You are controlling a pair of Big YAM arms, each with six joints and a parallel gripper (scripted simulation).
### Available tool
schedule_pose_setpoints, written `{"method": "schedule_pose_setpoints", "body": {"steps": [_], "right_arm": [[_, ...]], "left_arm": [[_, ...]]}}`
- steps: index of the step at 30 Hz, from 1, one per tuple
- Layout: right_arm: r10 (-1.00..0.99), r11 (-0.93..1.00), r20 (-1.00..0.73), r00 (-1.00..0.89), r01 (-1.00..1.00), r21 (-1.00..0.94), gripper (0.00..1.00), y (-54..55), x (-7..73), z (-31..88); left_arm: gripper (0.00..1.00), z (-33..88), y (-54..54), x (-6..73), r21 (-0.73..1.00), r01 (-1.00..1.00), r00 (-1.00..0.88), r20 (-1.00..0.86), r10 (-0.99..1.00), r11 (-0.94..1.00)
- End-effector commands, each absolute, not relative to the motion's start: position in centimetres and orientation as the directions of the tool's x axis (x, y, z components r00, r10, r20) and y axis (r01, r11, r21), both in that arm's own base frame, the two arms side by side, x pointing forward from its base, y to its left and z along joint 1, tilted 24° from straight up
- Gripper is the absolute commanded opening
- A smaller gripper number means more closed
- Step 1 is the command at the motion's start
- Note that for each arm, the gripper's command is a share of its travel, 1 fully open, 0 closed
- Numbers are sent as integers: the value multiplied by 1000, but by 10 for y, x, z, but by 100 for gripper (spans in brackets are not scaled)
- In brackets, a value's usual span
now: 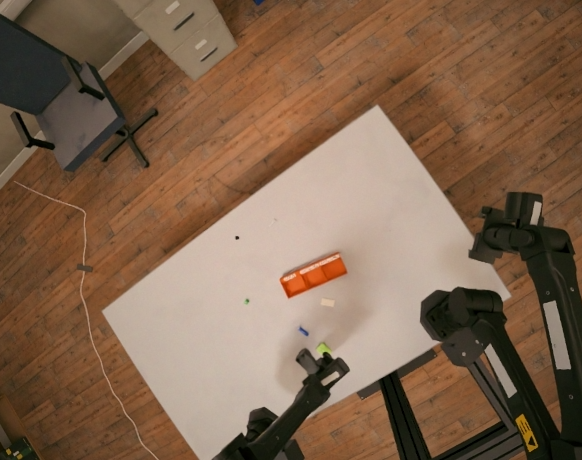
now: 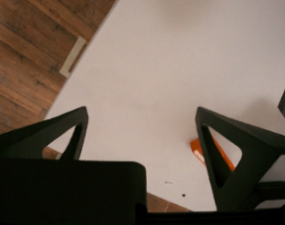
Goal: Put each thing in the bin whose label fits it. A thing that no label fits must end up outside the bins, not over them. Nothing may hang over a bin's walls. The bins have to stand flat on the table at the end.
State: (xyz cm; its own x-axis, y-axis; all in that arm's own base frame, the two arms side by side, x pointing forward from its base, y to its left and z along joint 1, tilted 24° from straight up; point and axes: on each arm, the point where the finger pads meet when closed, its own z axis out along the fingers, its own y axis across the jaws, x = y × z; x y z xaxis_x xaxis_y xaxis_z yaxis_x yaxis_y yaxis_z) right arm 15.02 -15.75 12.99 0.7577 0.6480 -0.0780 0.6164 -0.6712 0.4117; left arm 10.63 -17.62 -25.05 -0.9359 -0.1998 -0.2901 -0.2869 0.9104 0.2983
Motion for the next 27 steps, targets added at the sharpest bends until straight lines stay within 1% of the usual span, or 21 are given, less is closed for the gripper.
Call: {"method": "schedule_pose_setpoints", "body": {"steps": [1,11,12,27], "right_arm": [[640,-680,-76,764,610,406,100,-157,147,132],[640,-680,-76,764,610,406,100,-157,147,132],[640,-680,-76,764,610,406,100,-157,147,132],[640,-680,-76,764,610,406,100,-157,147,132]], "left_arm": [[53,-245,-187,112,270,-289,-933,-294,-207,918],[53,-243,-182,110,271,-288,-933,-295,-206,919],[53,-255,-174,111,291,-289,-935,-292,-203,912],[53,-303,-155,119,290,-289,-934,-293,-203,912]]}}
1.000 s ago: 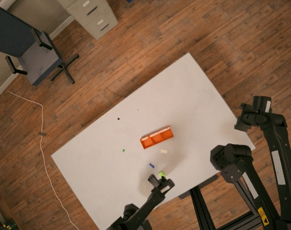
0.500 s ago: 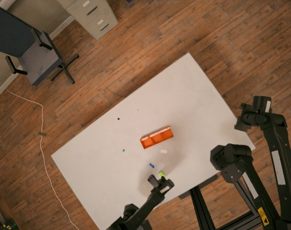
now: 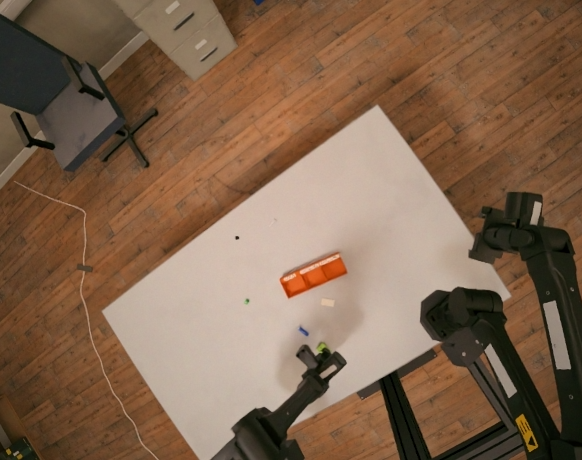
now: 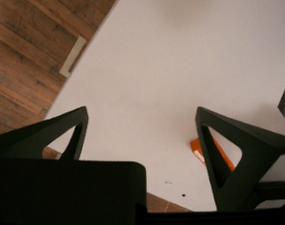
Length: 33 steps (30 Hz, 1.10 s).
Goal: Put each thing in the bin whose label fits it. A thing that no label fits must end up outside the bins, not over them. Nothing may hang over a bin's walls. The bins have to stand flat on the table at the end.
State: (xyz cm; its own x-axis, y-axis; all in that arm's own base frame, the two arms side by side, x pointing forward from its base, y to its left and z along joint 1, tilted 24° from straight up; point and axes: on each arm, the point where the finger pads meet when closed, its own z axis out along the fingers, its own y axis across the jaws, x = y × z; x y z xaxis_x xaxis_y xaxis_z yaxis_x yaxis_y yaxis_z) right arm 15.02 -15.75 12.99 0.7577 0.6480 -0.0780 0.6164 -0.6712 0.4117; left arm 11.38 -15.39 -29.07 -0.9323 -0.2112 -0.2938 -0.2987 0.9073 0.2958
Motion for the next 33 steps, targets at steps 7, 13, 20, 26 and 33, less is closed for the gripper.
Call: {"method": "schedule_pose_setpoints", "body": {"steps": [7,13,20,26,33], "right_arm": [[640,-680,-76,764,610,406,100,-157,147,132],[640,-680,-76,764,610,406,100,-157,147,132],[640,-680,-76,764,610,406,100,-157,147,132],[640,-680,-76,764,610,406,100,-157,147,132],[640,-680,-76,764,610,406,100,-157,147,132]], "left_arm": [[53,-299,-169,122,270,-274,-936,-295,-192,923],[53,-313,-151,121,291,-286,-935,-292,-200,913],[53,-311,-150,119,288,-286,-935,-293,-201,914],[53,-311,-150,120,288,-286,-935,-293,-201,914],[34,-311,-150,120,288,-286,-935,-293,-201,914]]}}
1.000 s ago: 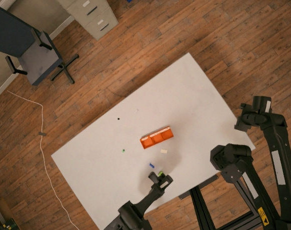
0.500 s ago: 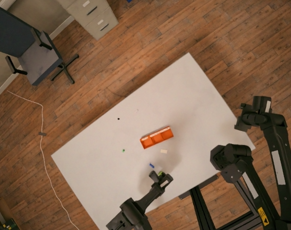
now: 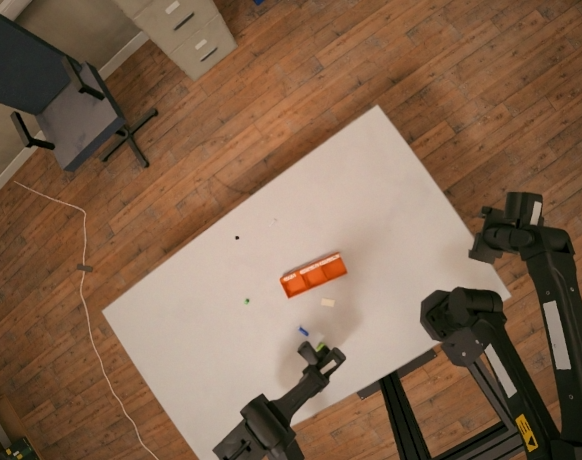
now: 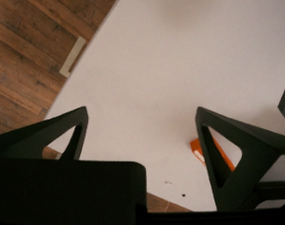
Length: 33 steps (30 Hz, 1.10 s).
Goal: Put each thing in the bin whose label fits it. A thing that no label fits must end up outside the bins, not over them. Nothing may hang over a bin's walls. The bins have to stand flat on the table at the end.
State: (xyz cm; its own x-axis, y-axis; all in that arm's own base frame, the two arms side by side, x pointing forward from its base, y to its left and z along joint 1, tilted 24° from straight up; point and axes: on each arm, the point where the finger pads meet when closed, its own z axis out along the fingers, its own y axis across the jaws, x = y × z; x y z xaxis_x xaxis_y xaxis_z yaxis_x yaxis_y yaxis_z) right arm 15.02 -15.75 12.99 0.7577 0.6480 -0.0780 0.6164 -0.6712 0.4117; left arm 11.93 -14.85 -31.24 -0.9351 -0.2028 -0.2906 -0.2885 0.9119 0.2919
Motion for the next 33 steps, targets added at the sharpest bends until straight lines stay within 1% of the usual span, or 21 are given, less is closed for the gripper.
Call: {"method": "schedule_pose_setpoints", "body": {"steps": [1,29,33], "right_arm": [[640,-680,-76,764,610,406,100,-157,147,132],[640,-680,-76,764,610,406,100,-157,147,132],[640,-680,-76,764,610,406,100,-157,147,132]], "left_arm": [[34,-311,-150,120,288,-286,-935,-293,-201,914],[34,-311,-149,119,288,-286,-935,-293,-201,914],[34,-294,-156,114,285,-284,-935,-293,-199,916]]}}
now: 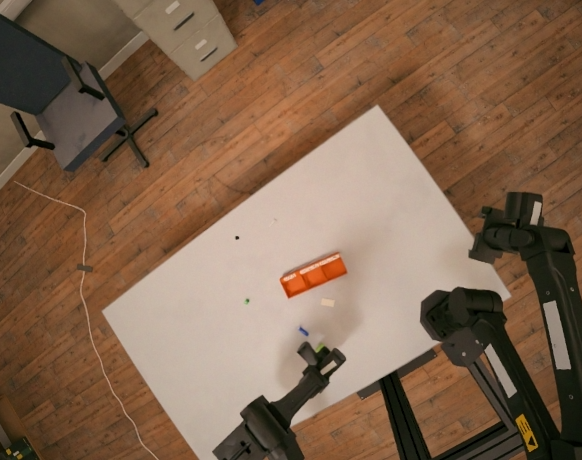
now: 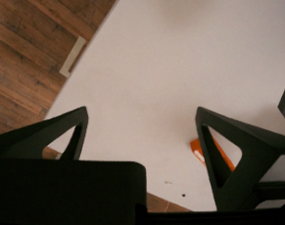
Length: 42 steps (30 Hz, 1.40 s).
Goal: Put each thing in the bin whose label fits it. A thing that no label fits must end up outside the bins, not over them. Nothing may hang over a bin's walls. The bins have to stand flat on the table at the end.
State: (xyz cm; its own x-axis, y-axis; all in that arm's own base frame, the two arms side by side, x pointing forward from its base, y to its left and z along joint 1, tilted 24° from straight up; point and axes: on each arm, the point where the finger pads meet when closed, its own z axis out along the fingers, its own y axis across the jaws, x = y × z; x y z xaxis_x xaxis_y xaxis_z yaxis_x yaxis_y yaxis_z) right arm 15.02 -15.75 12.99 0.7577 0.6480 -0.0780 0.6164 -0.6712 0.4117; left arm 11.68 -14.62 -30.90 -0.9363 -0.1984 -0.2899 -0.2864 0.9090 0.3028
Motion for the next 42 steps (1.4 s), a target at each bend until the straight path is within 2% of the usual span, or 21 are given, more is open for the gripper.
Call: {"method": "schedule_pose_setpoints", "body": {"steps": [1,42], "right_arm": [[640,-680,-76,764,610,406,100,-157,147,132],[640,-680,-76,764,610,406,100,-157,147,132]], "left_arm": [[34,-291,-158,114,285,-284,-935,-293,-199,916],[34,-247,-182,108,269,-294,-932,-294,-212,917]]}}
